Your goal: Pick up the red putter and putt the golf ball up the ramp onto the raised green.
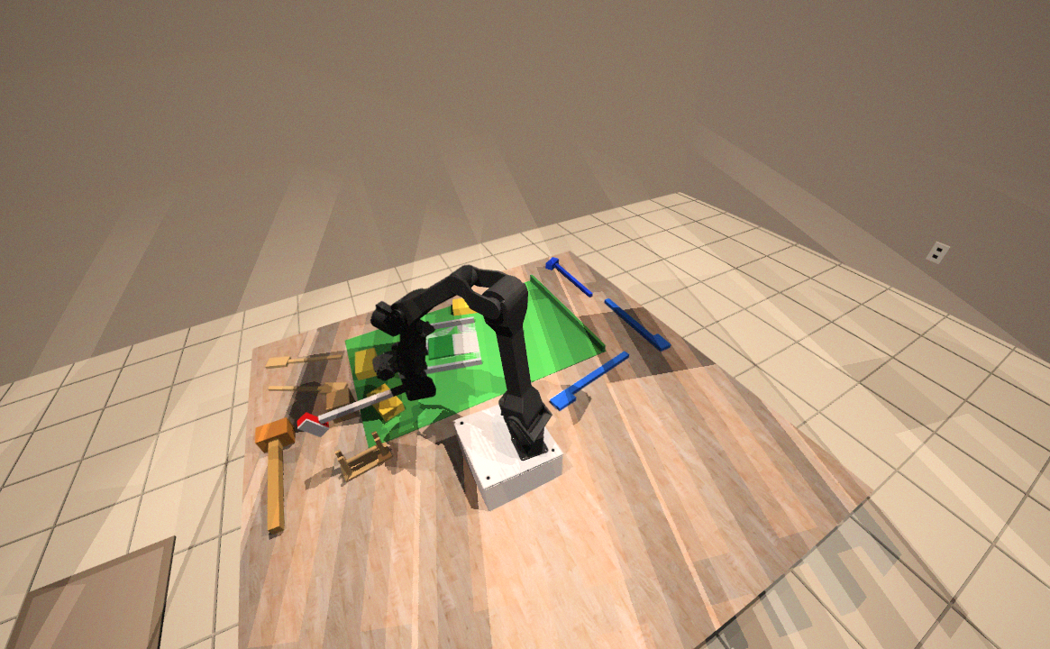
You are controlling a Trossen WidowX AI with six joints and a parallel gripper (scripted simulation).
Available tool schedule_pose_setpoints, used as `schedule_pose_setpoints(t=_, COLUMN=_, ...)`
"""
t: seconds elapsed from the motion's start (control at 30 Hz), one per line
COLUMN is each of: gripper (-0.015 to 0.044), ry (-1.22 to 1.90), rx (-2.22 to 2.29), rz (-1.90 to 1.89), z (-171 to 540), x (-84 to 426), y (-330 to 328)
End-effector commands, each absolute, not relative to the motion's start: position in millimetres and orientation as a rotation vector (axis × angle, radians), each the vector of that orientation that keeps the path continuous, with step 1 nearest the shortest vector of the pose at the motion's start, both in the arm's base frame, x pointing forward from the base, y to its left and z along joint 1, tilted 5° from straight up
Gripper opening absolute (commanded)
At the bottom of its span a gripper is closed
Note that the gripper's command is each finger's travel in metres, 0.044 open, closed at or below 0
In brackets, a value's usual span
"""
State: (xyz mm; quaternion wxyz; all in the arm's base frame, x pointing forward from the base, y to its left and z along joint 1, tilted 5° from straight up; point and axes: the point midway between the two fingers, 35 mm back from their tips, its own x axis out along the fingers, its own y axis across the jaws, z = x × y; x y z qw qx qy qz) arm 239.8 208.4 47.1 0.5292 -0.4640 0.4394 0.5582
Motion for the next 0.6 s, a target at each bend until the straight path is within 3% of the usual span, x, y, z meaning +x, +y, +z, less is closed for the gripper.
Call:
schedule_pose_setpoints(t=0.0, gripper=0.0, ry=1.096, rx=-1.04, rz=1.242, z=52, x=254, y=189)
schedule_pose_setpoints(t=0.57, gripper=0.0, ry=1.284, rx=-0.725, rz=0.888, z=65, x=288, y=107)
